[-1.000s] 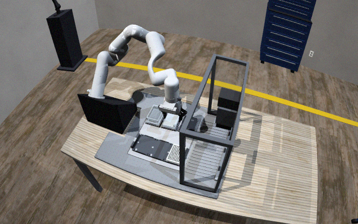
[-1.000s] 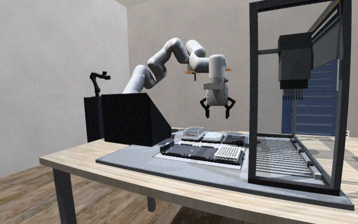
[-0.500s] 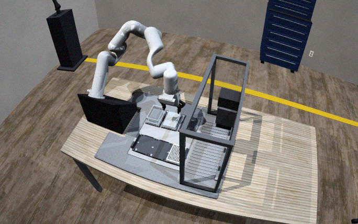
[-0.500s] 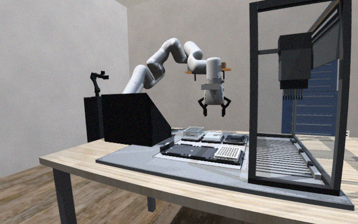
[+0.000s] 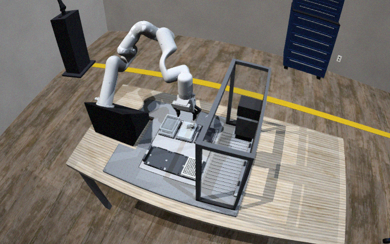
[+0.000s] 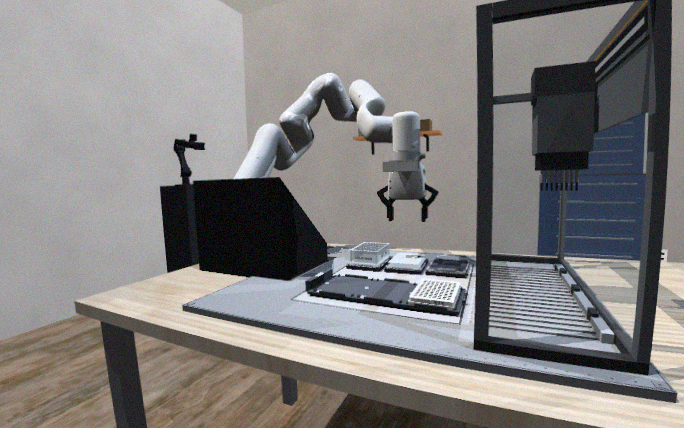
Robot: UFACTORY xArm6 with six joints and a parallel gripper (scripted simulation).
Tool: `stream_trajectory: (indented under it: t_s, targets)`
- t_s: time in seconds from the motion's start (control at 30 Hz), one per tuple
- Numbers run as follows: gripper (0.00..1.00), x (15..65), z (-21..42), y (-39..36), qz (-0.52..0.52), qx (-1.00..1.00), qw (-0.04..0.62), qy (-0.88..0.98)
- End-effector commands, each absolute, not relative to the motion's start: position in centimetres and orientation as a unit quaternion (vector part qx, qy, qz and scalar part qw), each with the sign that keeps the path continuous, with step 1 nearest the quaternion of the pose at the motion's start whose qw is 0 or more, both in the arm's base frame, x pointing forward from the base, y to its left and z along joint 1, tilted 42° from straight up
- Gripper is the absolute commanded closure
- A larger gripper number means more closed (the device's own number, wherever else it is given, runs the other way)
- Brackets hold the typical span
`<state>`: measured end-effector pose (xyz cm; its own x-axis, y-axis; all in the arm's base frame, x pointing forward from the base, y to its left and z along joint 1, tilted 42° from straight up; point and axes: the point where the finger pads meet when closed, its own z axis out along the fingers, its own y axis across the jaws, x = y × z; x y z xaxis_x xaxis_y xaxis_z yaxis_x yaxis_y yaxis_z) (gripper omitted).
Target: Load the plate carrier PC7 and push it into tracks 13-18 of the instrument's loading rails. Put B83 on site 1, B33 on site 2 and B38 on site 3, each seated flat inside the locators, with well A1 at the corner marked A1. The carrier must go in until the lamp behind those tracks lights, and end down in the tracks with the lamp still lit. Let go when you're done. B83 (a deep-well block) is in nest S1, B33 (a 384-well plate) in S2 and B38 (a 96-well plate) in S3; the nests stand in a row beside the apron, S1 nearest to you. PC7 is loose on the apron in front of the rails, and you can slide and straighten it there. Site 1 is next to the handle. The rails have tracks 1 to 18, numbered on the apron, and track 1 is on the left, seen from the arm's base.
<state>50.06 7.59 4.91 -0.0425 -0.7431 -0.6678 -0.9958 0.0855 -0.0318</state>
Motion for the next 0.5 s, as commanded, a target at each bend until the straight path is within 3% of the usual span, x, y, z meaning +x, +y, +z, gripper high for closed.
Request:
stream_trajectory:
  t_s: [0.0,0.47]
  targets:
    - [0.00,50.2,5.1,7.5,0.229,-0.636,0.275,0.684]
    - [0.00,50.3,3.7,8.7,0.229,-0.636,0.275,0.684]
